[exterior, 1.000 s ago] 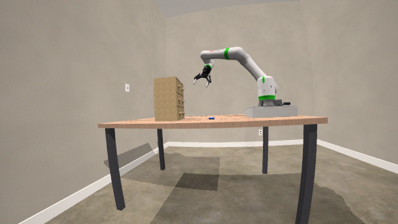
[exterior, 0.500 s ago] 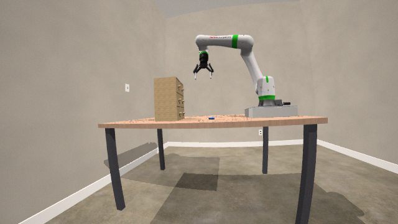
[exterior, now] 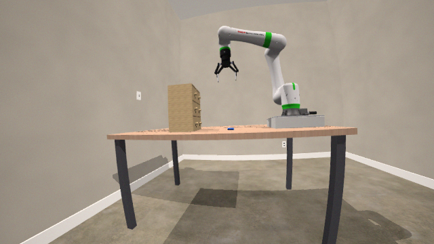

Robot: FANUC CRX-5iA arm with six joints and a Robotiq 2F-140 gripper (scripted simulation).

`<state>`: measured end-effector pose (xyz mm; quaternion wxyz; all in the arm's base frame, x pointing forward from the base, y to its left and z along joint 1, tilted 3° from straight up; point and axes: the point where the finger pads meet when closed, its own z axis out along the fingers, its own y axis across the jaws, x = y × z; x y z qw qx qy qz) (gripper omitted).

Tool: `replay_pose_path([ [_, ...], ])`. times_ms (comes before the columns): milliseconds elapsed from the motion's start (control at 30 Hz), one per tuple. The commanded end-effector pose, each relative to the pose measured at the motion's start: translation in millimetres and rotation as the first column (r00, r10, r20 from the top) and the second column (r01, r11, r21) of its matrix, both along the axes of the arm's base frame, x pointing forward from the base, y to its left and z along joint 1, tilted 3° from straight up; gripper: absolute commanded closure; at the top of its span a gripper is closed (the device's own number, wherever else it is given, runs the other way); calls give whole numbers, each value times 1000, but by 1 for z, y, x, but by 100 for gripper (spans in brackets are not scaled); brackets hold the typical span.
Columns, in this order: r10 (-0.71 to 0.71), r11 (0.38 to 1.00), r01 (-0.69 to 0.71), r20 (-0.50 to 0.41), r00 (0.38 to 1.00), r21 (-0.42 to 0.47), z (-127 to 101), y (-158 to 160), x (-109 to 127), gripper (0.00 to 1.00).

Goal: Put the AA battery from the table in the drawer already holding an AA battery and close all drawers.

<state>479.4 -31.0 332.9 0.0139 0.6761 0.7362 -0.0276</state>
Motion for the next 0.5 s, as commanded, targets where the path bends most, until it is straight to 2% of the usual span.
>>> replay_pose_path([
  [0, 6, 1000, -6, 3, 1000, 0, 1, 2, 0, 0],
  [467, -13, 1000, 13, 4, 1000, 0, 0, 2, 0, 0],
])
